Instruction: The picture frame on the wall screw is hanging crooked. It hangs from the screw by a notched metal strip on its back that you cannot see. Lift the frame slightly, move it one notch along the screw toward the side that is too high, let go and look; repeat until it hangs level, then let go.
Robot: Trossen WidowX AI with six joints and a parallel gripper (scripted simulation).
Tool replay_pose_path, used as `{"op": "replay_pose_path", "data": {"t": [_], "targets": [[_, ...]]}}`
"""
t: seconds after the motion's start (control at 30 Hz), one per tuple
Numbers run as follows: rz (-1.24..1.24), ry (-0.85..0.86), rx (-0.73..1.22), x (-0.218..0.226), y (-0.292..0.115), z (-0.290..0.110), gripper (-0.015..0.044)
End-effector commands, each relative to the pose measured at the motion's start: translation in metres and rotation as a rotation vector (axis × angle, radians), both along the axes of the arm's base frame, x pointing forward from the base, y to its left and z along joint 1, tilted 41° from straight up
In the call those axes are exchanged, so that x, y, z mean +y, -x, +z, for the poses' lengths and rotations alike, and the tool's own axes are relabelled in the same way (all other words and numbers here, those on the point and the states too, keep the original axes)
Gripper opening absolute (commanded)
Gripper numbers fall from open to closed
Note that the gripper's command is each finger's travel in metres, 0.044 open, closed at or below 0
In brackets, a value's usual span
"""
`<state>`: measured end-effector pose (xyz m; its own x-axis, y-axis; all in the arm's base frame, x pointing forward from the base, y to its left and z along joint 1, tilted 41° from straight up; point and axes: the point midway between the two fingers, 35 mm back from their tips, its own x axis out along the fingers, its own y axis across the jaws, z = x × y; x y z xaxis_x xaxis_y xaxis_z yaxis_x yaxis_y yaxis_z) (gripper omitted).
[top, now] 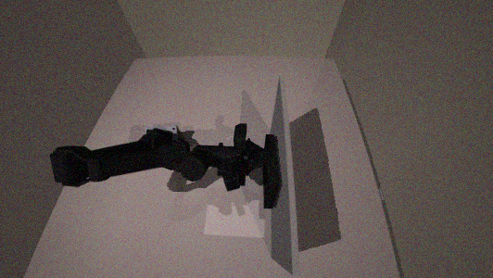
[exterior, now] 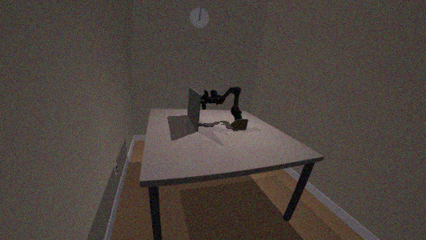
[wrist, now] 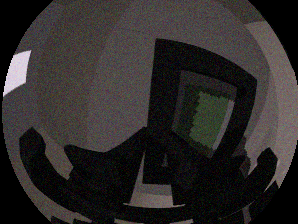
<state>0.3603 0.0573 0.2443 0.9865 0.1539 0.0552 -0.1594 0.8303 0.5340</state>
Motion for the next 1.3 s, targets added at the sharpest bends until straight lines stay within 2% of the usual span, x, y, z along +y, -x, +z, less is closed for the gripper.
{"op": "replay_pose_path", "data": {"t": [0.0,1.27], "targets": [[0.013,-0.002,-0.016,0.0013,0.0002,0.0054,0.0000],[0.007,-0.001,-0.014,-0.0057,-0.0013,0.0015,0.0000]]}}
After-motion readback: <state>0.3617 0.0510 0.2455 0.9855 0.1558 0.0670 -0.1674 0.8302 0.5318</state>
